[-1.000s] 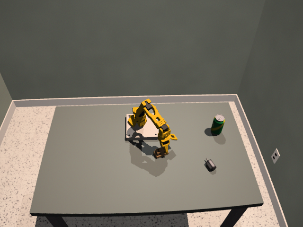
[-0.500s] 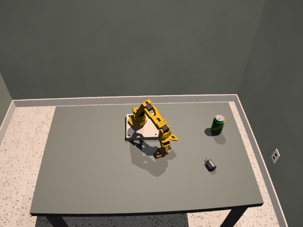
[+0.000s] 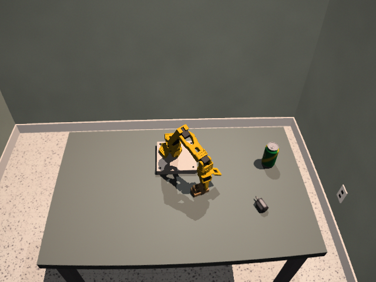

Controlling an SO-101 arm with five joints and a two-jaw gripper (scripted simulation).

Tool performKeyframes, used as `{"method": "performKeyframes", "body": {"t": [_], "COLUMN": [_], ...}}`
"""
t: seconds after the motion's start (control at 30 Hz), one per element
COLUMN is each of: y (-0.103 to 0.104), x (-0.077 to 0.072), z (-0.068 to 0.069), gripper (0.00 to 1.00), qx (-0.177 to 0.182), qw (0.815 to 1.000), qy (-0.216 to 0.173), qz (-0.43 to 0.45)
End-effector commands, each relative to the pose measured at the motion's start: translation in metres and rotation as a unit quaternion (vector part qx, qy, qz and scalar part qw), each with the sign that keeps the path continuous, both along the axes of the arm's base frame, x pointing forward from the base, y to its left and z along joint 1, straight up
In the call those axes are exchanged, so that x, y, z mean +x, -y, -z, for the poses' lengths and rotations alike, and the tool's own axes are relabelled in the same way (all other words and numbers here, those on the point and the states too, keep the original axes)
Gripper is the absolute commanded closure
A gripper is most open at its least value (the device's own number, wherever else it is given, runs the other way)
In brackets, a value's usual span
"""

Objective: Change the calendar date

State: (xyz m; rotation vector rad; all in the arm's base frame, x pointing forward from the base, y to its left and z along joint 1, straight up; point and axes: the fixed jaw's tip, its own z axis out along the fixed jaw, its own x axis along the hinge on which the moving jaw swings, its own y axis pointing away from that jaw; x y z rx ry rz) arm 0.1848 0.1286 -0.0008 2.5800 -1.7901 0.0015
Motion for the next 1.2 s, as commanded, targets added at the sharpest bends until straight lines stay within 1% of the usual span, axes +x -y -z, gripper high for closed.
{"method": "performKeyframes", "body": {"t": [0.0,0.47,0.77,0.83,1.03,1.17], "y": [0.0008,0.0008,0.0008,0.0008,0.0008,0.0008], "x": [-0.0006,-0.0004,-0.0004,-0.0004,-0.0004,-0.0004], "z": [0.0016,0.0016,0.0016,0.0016,0.0016,0.0016], "gripper": [0.80,0.81,0.90,0.90,0.97,0.99], "qx": [-0.004,-0.004,-0.004,-0.004,-0.004,-0.004], "qw": [1.000,1.000,1.000,1.000,1.000,1.000], "qy": [-0.007,-0.007,-0.007,-0.007,-0.007,-0.007], "qz": [-0.001,-0.001,-0.001,-0.001,-0.001,-0.001]}}
